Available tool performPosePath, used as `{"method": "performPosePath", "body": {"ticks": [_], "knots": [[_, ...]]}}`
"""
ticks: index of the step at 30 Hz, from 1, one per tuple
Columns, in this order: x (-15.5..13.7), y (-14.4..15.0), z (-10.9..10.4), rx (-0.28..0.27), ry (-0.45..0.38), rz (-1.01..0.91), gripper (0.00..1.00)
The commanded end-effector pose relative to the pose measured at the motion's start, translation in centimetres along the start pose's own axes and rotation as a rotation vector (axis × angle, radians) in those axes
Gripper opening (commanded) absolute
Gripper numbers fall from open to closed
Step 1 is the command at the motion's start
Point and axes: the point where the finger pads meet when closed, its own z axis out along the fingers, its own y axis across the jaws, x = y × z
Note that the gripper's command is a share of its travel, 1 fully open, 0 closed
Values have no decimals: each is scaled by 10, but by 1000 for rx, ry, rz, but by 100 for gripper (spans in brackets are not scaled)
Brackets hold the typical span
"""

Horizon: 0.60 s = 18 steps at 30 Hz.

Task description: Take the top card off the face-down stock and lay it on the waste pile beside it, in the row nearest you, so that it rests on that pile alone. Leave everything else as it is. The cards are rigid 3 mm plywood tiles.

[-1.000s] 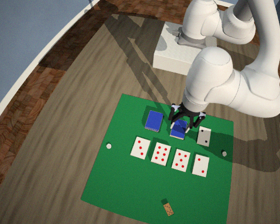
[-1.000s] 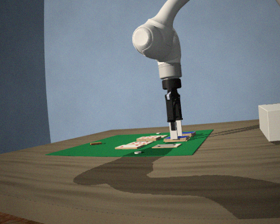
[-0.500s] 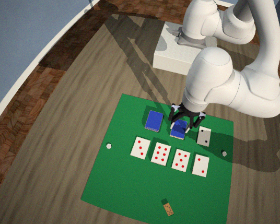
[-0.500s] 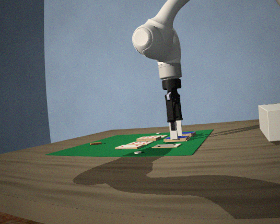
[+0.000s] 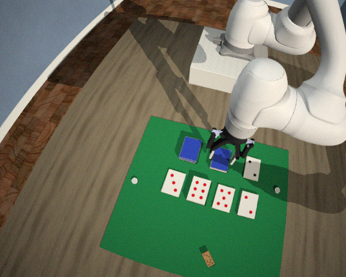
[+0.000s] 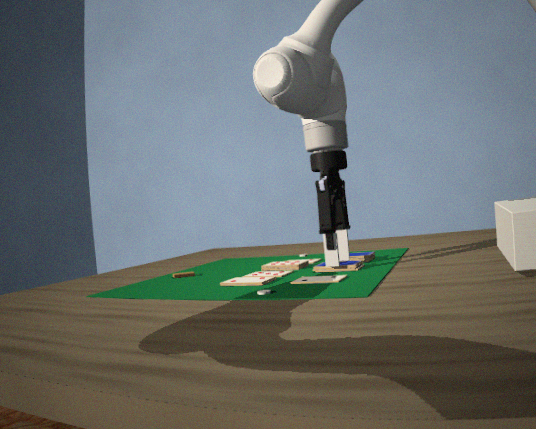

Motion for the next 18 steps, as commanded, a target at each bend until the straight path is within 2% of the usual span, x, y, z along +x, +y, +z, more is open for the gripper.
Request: {"method": "performPosePath", "body": {"ticks": [1,18], "knots": [[2,-2,1,1,6,4,50],[2,-2,1,1,6,4,50]]}}
